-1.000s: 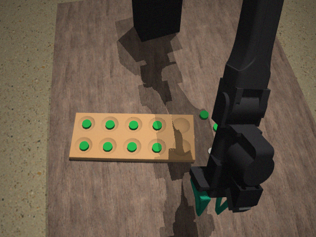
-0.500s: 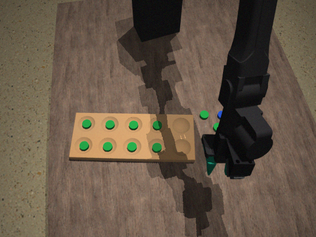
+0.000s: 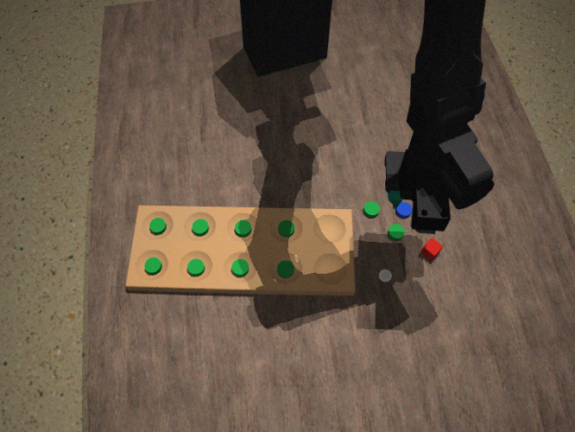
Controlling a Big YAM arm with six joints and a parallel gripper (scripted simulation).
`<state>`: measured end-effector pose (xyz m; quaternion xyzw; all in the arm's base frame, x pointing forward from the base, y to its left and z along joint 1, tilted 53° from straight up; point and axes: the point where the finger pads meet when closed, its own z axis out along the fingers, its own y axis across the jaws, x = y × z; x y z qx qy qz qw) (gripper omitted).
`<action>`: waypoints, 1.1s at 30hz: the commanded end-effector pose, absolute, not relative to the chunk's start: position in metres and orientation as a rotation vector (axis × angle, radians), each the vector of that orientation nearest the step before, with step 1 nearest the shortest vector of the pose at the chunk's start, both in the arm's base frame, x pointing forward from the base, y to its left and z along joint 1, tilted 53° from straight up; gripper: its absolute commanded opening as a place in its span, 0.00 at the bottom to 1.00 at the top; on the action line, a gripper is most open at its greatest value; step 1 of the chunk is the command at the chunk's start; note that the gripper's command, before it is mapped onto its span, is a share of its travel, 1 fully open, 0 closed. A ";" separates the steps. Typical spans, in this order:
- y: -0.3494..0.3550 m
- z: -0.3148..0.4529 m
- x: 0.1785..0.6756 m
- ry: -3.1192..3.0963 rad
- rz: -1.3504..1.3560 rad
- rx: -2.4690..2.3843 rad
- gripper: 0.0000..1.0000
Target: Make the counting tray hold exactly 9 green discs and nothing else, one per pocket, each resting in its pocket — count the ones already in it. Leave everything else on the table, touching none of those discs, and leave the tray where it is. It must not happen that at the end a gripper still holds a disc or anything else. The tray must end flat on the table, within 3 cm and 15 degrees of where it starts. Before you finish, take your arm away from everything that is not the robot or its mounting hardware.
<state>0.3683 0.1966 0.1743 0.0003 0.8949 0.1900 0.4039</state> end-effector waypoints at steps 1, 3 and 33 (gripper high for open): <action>0.199 0.177 0.360 2.257 0.519 0.064 0.44; 0.197 0.173 0.362 2.267 0.511 0.072 0.44; 0.202 0.176 0.379 2.248 0.512 0.071 0.44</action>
